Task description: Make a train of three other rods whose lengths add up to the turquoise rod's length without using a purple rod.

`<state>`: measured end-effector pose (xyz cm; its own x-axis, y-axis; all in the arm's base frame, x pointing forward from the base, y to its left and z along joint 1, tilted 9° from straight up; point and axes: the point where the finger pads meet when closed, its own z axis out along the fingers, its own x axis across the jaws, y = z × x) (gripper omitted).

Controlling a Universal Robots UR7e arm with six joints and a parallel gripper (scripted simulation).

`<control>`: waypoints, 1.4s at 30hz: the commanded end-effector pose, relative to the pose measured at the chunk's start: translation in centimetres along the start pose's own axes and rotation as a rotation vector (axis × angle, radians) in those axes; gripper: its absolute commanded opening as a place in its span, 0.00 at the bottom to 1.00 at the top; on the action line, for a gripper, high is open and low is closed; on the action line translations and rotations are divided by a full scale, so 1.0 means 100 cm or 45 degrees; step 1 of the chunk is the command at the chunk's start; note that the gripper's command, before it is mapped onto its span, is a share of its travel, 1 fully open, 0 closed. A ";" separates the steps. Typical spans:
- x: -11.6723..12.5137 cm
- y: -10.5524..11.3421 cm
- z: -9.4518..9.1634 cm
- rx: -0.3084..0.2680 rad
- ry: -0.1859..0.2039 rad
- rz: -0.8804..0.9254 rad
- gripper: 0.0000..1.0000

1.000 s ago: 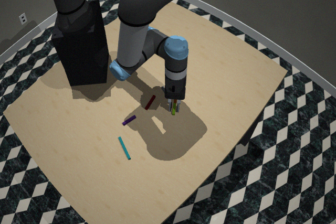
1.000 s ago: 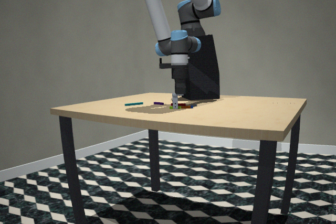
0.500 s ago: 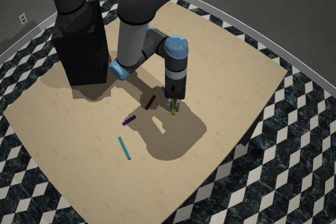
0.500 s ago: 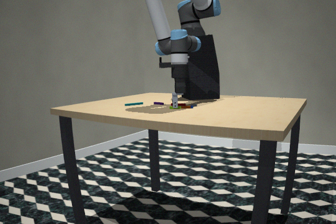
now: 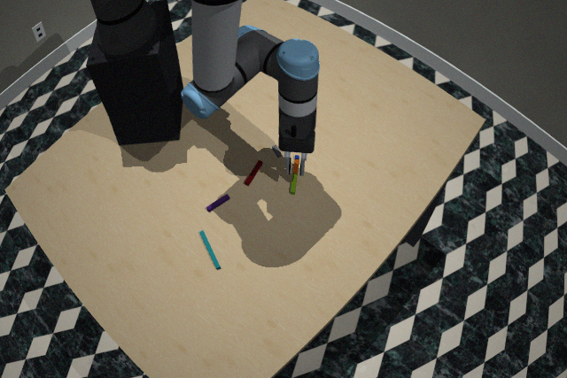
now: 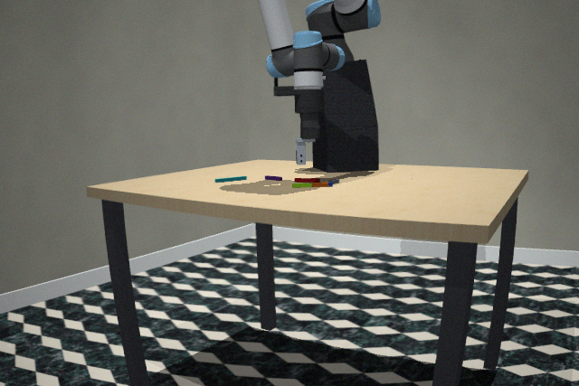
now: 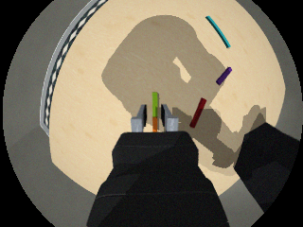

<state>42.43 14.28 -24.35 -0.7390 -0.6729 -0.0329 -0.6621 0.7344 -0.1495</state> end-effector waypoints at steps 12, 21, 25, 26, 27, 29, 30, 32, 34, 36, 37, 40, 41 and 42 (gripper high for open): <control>0.003 0.001 -0.033 -0.004 0.007 0.002 0.54; 0.002 0.001 -0.032 -0.003 0.006 0.002 1.00; 0.002 0.001 -0.032 -0.003 0.006 0.002 1.00; 0.002 0.001 -0.032 -0.003 0.006 0.002 1.00; 0.002 0.001 -0.032 -0.003 0.006 0.002 1.00; 0.002 0.001 -0.032 -0.003 0.006 0.002 1.00; 0.002 0.001 -0.032 -0.003 0.006 0.002 1.00; 0.002 0.001 -0.032 -0.003 0.006 0.002 1.00; 0.002 0.001 -0.033 -0.003 0.006 0.002 1.00; 0.002 0.001 -0.033 -0.003 0.006 0.002 1.00; 0.002 0.001 -0.034 -0.003 0.006 0.001 1.00; 0.002 0.002 -0.037 -0.004 0.007 0.001 1.00; 0.002 0.002 -0.039 -0.004 0.007 0.000 1.00; 0.002 0.002 -0.041 -0.004 0.007 0.000 1.00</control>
<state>41.86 14.51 -21.06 -0.7403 -0.6716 -0.0282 -0.6616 0.7355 -0.1461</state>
